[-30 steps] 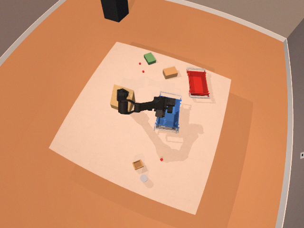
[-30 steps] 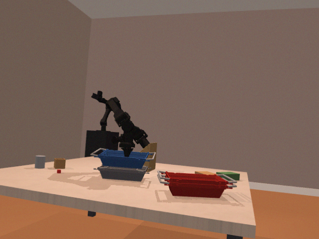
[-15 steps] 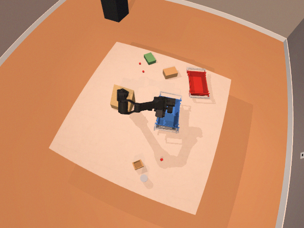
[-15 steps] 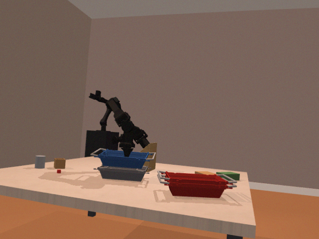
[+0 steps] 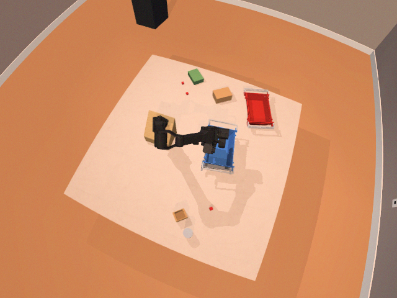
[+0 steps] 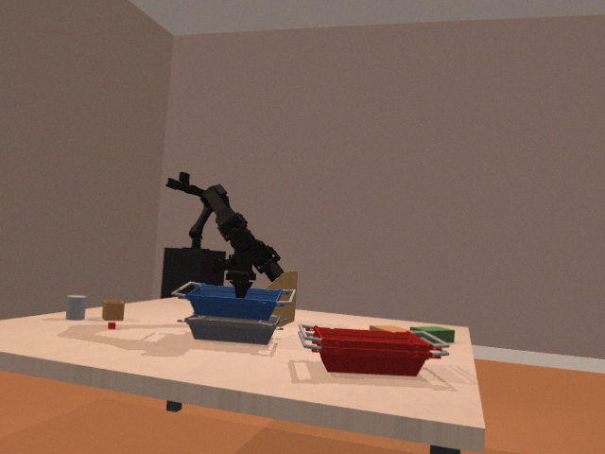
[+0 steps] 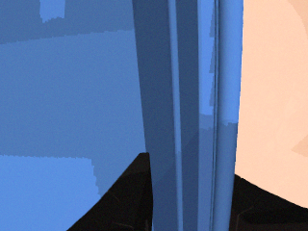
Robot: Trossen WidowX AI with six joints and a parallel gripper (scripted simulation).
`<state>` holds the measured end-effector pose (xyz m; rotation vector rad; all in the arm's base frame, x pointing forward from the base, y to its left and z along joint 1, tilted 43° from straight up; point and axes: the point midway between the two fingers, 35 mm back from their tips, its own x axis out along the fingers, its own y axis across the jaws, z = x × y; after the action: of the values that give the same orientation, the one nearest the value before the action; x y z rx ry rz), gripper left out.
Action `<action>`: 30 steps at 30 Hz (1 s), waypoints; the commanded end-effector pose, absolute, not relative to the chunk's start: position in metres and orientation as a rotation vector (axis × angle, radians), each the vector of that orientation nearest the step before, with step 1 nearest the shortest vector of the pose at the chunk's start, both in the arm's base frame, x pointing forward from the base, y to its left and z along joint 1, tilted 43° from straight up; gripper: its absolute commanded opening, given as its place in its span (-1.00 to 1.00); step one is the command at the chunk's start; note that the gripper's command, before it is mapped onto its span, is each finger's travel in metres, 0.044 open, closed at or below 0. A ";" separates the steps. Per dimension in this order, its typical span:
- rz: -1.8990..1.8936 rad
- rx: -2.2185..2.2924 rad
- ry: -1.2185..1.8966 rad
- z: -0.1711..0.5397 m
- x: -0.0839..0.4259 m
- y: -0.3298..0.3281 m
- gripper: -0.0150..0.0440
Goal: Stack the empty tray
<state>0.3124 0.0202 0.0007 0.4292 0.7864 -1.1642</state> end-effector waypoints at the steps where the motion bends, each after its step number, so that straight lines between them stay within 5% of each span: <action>1: -1.194 0.407 0.801 -0.004 0.307 0.011 -0.49; 30: -1.194 0.407 0.801 -0.004 0.307 0.011 -0.49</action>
<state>0.3125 0.0200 0.0007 0.4293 0.7862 -1.1644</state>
